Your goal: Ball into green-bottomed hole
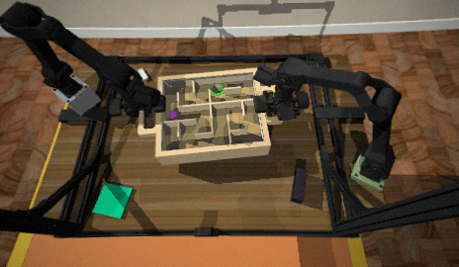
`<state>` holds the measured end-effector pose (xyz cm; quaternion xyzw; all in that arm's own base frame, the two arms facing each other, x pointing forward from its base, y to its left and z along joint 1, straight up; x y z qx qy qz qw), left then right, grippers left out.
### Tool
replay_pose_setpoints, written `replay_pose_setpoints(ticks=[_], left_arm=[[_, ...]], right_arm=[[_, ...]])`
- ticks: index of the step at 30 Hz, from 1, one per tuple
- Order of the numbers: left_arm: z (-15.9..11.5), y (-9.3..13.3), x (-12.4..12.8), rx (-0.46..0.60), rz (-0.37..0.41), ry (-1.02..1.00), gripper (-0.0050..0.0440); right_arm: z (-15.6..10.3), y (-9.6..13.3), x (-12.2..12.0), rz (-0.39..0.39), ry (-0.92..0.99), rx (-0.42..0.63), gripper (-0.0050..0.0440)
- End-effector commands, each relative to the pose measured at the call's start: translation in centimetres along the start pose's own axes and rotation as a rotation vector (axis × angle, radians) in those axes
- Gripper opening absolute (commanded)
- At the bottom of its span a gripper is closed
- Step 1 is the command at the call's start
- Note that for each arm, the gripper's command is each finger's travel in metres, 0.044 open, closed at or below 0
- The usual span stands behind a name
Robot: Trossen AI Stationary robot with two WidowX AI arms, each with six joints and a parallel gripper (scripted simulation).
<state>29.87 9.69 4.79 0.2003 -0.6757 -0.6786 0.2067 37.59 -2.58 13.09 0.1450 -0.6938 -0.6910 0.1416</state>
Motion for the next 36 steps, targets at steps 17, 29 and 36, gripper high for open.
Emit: replay_pose_setpoints(ticks=[17,29,36], left_arm=[[0.3,-0.2,0.0,0.043,-0.021,0.001,0.0020],[-0.1,-0.3,-0.1,-0.008,-0.016,0.001,0.0020],[0.0,0.2,-0.2,0.006,-0.001,0.001,0.0020]], right_arm=[[-0.3,0.5,0.1,0.017,0.001,-0.041,0.0020],[0.1,0.5,0.1,0.013,0.001,0.009,0.0020],[0.0,0.1,0.2,-0.003,0.001,-0.004,0.0020]])
Point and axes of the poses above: on each arm, the point midway between the two fingers, 35 mm back from their tips, its own y axis back along the fingers, its own x axis across the jaws, z = x × y, the point moved 4 cm from there along y, back along the fingers, and after that the axes turned 11 degrees about -y, right-handed, at the moved point
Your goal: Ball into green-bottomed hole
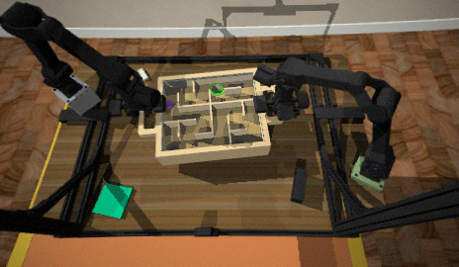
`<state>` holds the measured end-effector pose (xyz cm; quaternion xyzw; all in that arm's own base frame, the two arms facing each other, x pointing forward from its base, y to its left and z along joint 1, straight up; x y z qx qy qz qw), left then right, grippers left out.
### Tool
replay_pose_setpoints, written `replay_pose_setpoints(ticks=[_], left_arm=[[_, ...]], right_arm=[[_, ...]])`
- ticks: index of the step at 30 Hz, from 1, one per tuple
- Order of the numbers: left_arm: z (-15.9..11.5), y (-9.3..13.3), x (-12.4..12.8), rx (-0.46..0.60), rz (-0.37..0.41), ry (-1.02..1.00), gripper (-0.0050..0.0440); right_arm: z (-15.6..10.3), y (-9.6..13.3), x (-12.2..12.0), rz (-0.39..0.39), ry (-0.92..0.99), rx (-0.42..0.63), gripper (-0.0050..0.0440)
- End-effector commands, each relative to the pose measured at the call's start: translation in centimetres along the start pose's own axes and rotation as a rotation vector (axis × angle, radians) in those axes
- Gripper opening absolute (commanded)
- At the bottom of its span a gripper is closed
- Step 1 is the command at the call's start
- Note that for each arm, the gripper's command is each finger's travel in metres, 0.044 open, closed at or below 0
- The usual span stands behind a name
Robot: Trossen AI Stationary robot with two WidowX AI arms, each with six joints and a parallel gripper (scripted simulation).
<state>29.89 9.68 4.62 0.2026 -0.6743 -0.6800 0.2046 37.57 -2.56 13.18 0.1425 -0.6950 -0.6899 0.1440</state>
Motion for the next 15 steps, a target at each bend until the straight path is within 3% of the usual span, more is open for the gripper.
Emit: replay_pose_setpoints(ticks=[1,15], left_arm=[[0.05,0.46,-0.23,0.013,0.011,0.001,0.0020],[0.15,0.30,-0.17,0.025,0.003,0.001,0.0020]], right_arm=[[-0.05,-0.11,0.25,-0.015,0.001,-0.011,0.0020],[-0.15,0.05,0.19,-0.007,0.001,-0.023,0.0020]])
Point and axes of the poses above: on each arm, the point midway between the two fingers, 35 mm back from their tips, its own y axis back along the fingers, its own x axis across the jaws, z = x × y, the point moved 4 cm from there along y, back along the fingers, and after that the axes turned 11 degrees about -y, right-handed, at the moved point
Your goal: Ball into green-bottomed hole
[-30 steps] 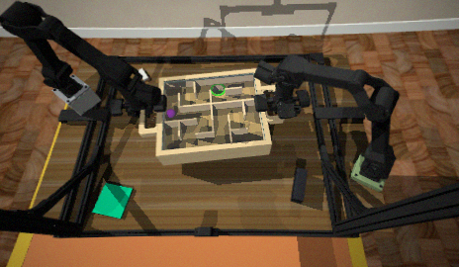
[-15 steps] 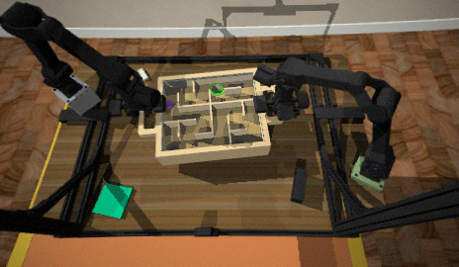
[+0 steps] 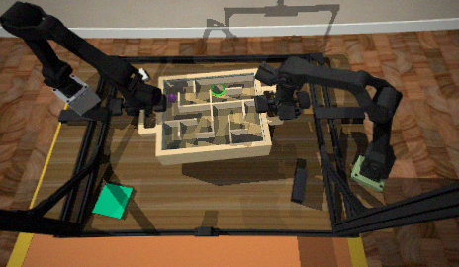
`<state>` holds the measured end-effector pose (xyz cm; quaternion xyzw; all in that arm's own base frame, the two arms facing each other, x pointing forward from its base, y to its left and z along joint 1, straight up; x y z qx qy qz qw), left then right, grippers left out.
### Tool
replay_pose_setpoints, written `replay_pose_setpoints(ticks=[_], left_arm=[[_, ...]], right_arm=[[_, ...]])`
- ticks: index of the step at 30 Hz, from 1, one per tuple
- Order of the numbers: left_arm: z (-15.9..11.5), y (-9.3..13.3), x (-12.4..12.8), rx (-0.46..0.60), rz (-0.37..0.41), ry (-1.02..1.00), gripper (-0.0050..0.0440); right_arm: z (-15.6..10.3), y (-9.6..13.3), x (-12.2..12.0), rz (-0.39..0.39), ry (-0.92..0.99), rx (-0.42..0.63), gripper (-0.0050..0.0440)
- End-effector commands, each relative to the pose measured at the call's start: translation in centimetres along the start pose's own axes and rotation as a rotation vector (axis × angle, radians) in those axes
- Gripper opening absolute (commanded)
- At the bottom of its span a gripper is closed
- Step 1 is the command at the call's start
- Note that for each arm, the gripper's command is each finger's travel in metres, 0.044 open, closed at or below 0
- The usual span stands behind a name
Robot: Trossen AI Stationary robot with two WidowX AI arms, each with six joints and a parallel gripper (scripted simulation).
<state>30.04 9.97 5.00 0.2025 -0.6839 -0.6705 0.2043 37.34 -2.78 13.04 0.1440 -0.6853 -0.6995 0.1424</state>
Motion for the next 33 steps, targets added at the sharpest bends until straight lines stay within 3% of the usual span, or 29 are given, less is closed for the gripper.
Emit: replay_pose_setpoints(ticks=[1,10,23,33], left_arm=[[0.0,-0.1,0.1,-0.001,-0.005,0.002,0.0020],[-0.5,-0.6,0.2,-0.068,-0.018,0.002,0.0020],[0.0,0.9,-0.2,0.005,0.034,0.002,0.0020],[0.0,0.1,0.1,-0.001,0.003,0.002,0.0020]], right_arm=[[0.0,0.2,-0.1,0.003,0.001,0.002,0.0020],[0.5,0.7,-0.2,0.017,0.002,0.070,0.0020],[-0.1,-0.8,0.2,-0.035,0.002,-0.003,0.0020],[0.0,0.0,-0.1,-0.004,0.001,0.003,0.0020]])
Point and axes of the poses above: on each arm, the point midway between the two fingers, 35 mm back from their tips, its own y axis back along the fingers, its own x axis across the jaws, z = x × y, the point moved 4 cm from there along y, back along the fingers, and after that the axes turned 11 degrees about -y, right-handed, at the moved point
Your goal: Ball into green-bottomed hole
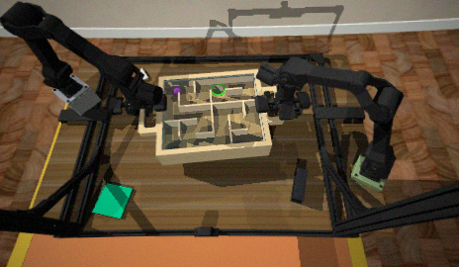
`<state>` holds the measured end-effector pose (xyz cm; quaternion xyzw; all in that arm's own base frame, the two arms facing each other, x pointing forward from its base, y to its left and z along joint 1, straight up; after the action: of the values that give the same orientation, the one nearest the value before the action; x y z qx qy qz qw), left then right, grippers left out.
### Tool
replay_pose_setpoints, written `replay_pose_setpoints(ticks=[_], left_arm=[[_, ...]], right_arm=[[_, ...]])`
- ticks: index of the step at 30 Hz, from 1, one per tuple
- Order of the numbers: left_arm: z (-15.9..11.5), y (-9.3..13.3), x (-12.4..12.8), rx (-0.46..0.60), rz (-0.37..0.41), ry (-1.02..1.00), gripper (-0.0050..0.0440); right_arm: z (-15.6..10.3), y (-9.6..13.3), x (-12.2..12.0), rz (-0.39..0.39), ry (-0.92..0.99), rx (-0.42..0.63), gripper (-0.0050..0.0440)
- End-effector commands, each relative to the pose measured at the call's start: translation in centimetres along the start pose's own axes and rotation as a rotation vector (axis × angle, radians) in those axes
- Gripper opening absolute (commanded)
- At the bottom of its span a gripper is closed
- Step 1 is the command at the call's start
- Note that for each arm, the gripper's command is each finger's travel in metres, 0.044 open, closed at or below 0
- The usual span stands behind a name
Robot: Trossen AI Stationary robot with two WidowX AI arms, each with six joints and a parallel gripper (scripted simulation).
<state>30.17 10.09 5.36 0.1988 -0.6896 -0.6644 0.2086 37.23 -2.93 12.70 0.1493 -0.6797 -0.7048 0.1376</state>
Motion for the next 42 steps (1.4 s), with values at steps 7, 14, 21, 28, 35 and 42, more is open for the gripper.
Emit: replay_pose_setpoints(ticks=[7,14,21,28,35,42], left_arm=[[-0.3,-1.2,0.4,-0.050,-0.044,0.001,0.0020],[-0.4,-1.2,0.4,-0.067,-0.042,0.001,0.0020],[-0.3,0.0,0.1,-0.043,0.004,0.001,0.0020],[0.0,0.6,-0.1,-0.006,0.022,0.001,0.0020],[-0.1,-0.3,0.2,-0.023,-0.012,0.001,0.0020],[-0.3,-1.6,0.6,-0.052,-0.063,0.000,0.0020]], right_arm=[[0.4,1.2,-0.5,0.044,0.000,0.051,0.0020],[0.5,1.2,-0.5,0.042,0.001,0.069,0.0020],[0.3,0.0,-0.1,-0.004,0.001,0.043,0.0020],[0.0,-0.6,0.1,-0.023,0.001,0.008,0.0020],[0.1,0.3,-0.2,0.012,0.000,0.025,0.0020],[0.4,1.7,-0.7,0.063,0.000,0.054,0.0020]])
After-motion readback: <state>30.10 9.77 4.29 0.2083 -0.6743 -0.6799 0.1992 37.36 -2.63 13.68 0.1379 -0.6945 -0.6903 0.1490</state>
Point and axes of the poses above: on each arm, the point midway between the two fingers, 35 mm back from their tips, its own y axis back along the fingers, its own x axis across the jaws, z = x × y, the point moved 4 cm from there along y, back along the fingers, and after that the axes turned 11 degrees about -y, right-handed, at the moved point
